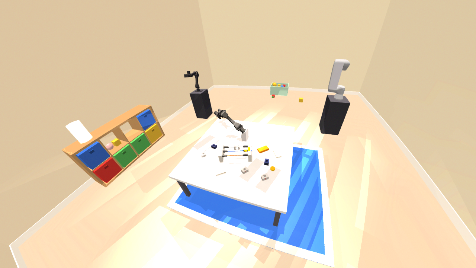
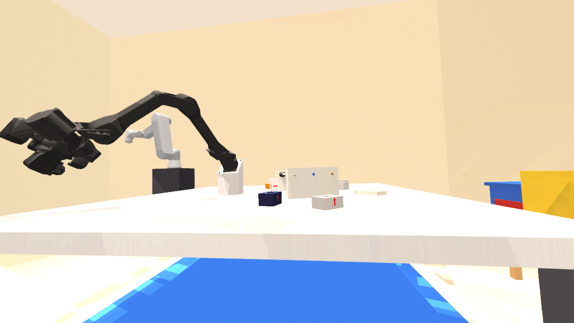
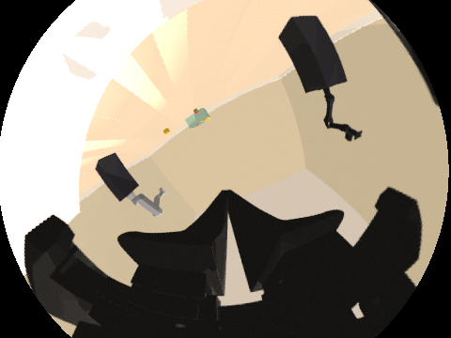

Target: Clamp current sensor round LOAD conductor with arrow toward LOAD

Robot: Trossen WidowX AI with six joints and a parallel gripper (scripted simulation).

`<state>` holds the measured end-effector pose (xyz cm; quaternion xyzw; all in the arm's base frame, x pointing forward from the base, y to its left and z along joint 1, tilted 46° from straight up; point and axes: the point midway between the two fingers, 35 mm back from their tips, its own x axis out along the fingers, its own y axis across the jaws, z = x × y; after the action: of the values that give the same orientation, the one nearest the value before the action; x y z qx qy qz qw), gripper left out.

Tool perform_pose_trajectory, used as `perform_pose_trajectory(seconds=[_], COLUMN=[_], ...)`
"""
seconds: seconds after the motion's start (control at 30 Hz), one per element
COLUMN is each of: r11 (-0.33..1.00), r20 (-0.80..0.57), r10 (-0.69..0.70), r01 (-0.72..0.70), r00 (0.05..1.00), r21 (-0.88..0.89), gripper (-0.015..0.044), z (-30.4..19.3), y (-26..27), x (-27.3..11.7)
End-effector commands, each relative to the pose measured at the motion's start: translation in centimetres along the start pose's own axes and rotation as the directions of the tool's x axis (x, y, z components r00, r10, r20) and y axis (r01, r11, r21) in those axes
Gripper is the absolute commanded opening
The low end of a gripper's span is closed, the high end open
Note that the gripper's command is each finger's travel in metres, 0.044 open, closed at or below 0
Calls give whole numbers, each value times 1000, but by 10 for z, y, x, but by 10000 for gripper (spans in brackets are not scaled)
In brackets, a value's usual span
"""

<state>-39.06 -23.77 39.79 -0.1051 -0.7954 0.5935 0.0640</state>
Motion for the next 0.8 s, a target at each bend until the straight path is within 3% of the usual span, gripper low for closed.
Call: perform_pose_trajectory(seconds=[0.0, 0.1, 0.23, 0.53, 0.77], r11=[1000, 999, 988, 916, 847], r20=[5, 72, 268, 660, 870], r10=[-1, -24, -88, -207, -276], r01=[1, 21, 50, -93, -325], r00=[1000, 997, 959, 722, 408], r21=[2, 38, 148, 390, 421], gripper=[26, 105, 210, 440, 440], z=[1, 14, 47, 86, 84], y=[0, -5, -16, -28, -20], x=[-1, -18, -73, -220, -342])
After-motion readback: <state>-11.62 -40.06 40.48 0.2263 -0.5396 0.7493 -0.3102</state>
